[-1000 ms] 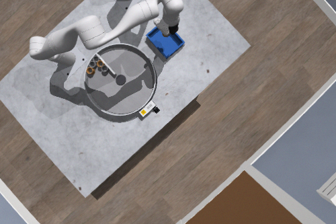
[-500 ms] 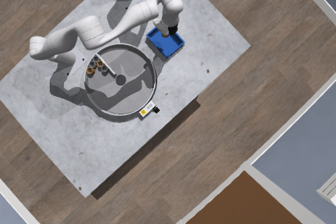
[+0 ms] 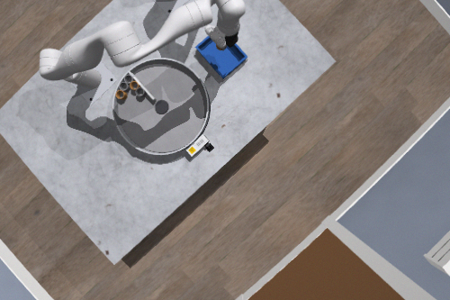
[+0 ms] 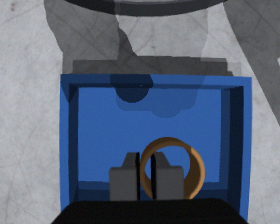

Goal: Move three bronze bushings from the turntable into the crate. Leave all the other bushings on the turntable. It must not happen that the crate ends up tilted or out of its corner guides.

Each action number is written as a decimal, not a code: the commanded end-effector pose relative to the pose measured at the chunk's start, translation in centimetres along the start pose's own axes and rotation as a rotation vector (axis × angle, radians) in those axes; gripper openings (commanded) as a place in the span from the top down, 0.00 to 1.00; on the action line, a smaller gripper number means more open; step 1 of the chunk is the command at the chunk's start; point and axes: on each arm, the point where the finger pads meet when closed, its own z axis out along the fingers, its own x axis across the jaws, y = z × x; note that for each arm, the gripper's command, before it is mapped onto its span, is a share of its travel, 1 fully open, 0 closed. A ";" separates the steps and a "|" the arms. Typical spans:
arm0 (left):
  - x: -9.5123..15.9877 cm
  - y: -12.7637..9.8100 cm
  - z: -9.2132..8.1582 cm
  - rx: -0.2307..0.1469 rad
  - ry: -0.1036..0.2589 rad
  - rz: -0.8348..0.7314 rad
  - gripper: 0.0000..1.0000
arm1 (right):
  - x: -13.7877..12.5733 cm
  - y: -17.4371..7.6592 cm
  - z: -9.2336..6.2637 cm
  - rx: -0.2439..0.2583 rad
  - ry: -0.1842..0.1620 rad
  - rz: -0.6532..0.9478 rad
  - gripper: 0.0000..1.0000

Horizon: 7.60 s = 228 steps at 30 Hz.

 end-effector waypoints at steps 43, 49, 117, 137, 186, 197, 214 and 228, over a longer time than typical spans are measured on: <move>0.3 -0.4 -0.1 0.008 0.003 0.004 0.00 | -0.8 0.0 -0.4 -0.005 -0.010 -0.002 1.00; 0.3 -0.4 -0.1 0.008 0.003 0.004 0.00 | -0.8 0.0 -0.4 -0.005 -0.010 -0.002 1.00; 0.3 -0.4 -0.1 0.008 0.003 0.004 0.00 | -0.7 -0.3 6.2 0.003 -0.005 -0.003 1.00; 0.3 -0.4 -0.1 0.008 0.003 0.004 0.00 | -0.8 -0.1 6.5 -0.002 -0.009 -0.003 1.00; 0.3 -0.4 -0.1 0.008 0.003 0.004 0.00 | -0.8 -0.1 6.8 -0.002 -0.009 -0.003 1.00; 0.3 -0.4 -0.1 0.008 0.003 0.004 0.00 | -0.8 -0.1 6.8 -0.002 -0.009 -0.003 1.00; 0.3 -0.4 -0.1 0.008 0.003 0.004 0.00 | -0.7 -0.1 7.3 -0.001 -0.009 -0.003 1.00; 0.3 -0.4 -0.1 0.008 0.003 0.004 0.00 | -0.7 -0.2 9.3 0.000 -0.007 -0.003 1.00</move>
